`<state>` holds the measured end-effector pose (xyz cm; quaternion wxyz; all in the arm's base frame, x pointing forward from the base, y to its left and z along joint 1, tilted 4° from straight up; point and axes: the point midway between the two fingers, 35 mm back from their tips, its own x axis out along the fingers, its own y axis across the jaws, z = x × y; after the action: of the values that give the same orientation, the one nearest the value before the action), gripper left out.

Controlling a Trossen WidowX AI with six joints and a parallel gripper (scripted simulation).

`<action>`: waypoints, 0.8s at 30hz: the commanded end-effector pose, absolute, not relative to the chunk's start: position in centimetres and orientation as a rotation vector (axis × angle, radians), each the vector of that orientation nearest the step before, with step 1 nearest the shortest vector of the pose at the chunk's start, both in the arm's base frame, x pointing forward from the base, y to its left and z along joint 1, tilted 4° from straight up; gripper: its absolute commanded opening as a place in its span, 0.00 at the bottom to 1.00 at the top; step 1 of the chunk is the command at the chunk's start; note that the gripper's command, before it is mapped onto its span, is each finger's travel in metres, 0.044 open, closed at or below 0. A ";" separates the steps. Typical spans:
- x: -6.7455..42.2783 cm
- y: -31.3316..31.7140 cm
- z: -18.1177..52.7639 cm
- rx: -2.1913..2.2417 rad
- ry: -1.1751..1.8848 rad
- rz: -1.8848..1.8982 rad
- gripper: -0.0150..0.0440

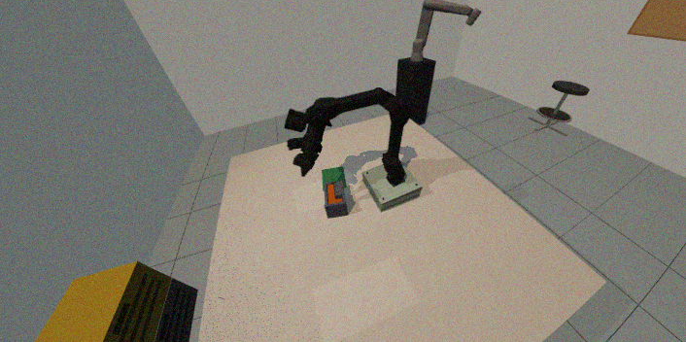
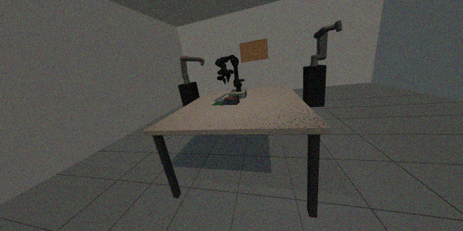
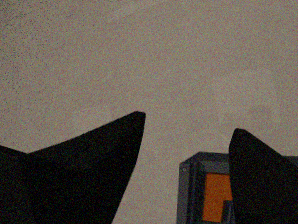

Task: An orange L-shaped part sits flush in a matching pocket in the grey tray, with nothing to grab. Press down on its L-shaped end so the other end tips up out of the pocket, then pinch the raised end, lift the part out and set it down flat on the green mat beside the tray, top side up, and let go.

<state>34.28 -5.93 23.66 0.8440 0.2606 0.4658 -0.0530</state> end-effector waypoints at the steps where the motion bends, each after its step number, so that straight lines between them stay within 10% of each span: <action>1: 32.5 -2.2 18.3 0.428 1.225 -0.146 0.56; 24: 30.1 1.0 6.3 0.214 1.457 -0.180 0.56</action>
<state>29.77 1.03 6.35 0.7320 0.0967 0.6698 -0.0791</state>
